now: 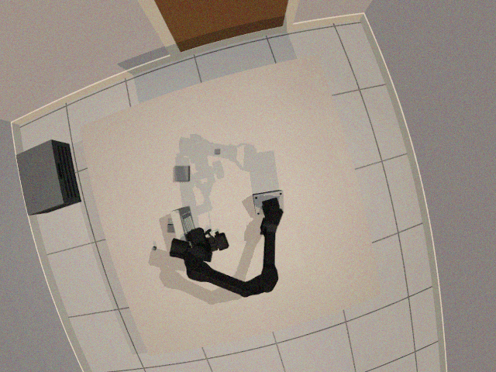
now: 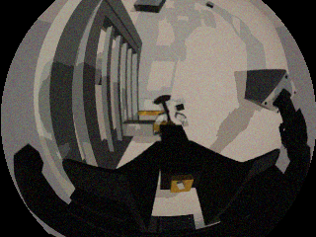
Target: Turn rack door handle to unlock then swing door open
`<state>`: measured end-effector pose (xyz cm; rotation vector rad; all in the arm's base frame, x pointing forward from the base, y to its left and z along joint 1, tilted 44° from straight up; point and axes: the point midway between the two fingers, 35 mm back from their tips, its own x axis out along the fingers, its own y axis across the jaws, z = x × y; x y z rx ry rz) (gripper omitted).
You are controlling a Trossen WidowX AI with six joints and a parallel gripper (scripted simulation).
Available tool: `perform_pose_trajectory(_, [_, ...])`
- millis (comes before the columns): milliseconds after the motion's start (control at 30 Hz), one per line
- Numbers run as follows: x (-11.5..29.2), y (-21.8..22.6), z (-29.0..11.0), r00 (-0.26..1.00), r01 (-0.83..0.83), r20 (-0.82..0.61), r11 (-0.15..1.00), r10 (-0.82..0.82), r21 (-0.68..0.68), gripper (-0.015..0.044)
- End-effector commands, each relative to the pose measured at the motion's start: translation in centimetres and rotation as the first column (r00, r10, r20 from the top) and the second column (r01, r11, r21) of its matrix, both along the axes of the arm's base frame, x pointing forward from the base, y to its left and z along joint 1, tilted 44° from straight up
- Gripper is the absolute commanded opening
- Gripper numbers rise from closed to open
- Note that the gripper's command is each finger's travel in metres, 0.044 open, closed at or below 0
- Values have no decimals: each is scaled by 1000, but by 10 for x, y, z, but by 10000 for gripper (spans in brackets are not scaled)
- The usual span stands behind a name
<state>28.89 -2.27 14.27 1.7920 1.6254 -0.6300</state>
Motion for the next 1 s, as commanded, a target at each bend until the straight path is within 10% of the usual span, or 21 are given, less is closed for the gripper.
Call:
perform_pose_trajectory(0, [-5, -2, -3, 995, -70, 70, 997, 72, -22, 14])
perform_pose_trajectory(967, [-47, -20, -28, 856, -359, 342, 922, 387, -144, 14])
